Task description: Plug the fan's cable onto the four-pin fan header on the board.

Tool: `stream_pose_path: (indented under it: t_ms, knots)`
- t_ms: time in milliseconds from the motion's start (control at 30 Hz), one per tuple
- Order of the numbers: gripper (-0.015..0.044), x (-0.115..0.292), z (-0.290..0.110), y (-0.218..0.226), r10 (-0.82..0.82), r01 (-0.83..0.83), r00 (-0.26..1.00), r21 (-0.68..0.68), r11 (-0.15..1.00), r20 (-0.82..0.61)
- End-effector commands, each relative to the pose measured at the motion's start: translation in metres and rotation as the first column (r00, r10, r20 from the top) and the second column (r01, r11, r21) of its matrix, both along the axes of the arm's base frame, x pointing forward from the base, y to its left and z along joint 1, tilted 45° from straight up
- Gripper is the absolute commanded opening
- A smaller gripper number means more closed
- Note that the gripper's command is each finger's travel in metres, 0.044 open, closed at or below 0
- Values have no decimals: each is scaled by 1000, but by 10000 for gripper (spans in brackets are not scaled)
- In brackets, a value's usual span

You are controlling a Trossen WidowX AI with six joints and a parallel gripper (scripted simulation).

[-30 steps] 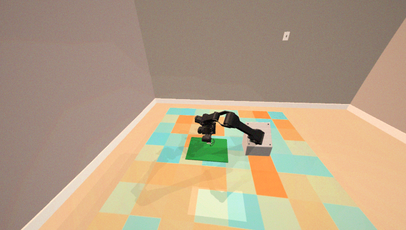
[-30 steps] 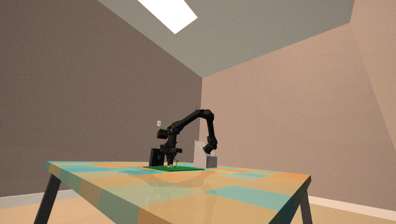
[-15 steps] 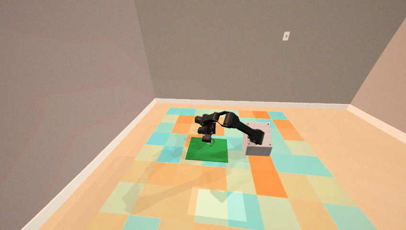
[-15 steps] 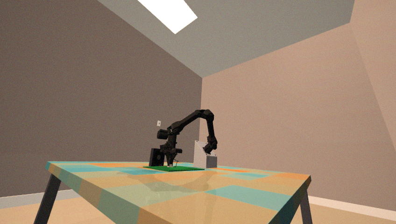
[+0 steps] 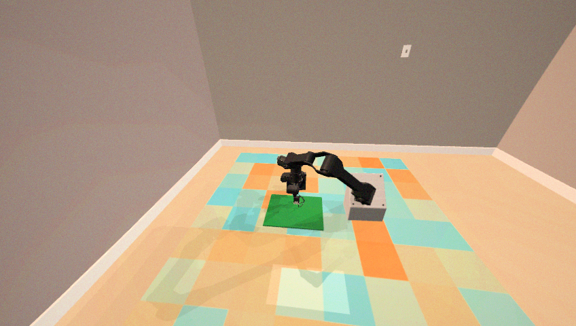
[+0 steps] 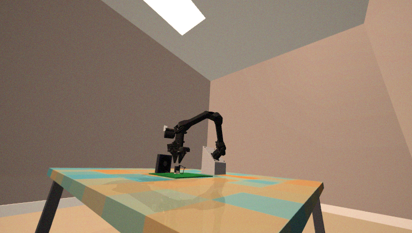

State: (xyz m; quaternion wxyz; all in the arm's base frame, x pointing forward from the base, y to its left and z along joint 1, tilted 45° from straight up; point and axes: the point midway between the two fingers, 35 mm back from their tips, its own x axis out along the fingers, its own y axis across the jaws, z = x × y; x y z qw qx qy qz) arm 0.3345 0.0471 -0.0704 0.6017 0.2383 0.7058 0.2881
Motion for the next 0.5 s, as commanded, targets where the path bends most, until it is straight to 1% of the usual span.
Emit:
stream_pose_path:
  t_ms: [0,133,467]
  knots:
    - [260,4,10,-4,12,-12,1000,-4,1000,17]
    - [260,10,11,-2,12,-12,1000,-4,1000,17]
    - [260,91,36,39,11,-11,1000,-3,1000,21]
